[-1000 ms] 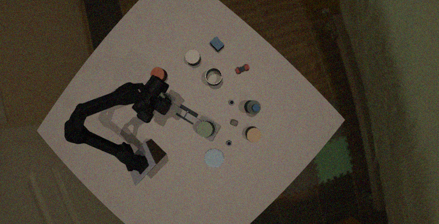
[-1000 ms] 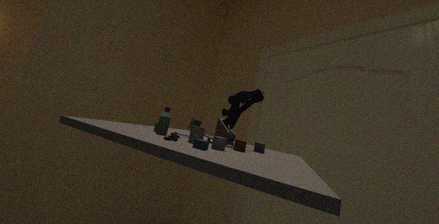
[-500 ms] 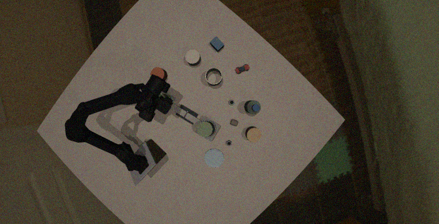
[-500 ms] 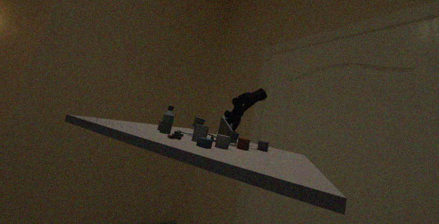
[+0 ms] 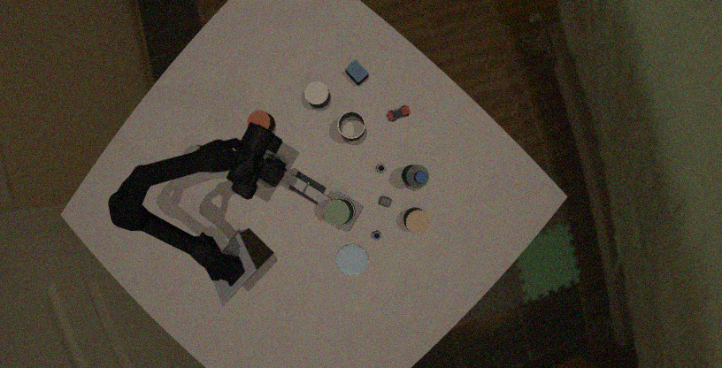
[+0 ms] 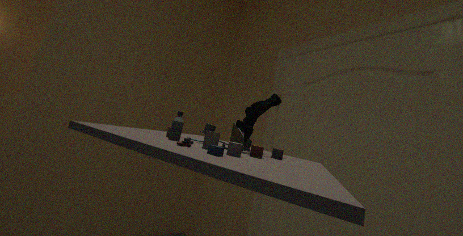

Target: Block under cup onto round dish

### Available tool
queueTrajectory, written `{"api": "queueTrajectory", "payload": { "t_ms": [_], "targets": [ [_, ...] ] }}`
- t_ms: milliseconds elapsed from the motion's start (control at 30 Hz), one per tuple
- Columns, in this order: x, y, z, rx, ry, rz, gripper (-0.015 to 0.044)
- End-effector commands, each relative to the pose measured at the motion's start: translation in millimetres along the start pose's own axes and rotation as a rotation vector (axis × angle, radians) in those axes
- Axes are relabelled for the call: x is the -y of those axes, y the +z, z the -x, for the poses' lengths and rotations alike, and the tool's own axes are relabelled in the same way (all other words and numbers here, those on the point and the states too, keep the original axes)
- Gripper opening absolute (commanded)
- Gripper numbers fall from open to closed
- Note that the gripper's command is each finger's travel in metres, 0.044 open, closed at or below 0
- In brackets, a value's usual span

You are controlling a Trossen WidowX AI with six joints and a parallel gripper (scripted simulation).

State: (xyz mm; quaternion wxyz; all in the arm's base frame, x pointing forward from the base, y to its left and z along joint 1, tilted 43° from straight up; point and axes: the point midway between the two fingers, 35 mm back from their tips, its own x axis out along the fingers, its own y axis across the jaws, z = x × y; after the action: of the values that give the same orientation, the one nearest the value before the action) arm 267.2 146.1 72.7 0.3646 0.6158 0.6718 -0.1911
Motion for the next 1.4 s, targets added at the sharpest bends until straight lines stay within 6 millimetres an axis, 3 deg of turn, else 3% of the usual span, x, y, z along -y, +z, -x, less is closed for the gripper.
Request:
{"api": "queueTrajectory", "payload": {
  "t_ms": [0,433,533,800,1200,1367],
  "targets": [
    [2,1,-8,0.003,-0.007,-0.008,0.044],
    [3,0,-26,0.0,-0.006,-0.009,0.044],
    [3,0,-26,0.0,-0.006,-0.009,0.0361],
    [3,0,-26,0.0,-0.006,-0.009,0.0308],
    [1,2,-17,0.004,-0.007,-0.008,0.0],
    [0,2,-11,0.007,-0.007,-0.008,0.0]
  ]
}}
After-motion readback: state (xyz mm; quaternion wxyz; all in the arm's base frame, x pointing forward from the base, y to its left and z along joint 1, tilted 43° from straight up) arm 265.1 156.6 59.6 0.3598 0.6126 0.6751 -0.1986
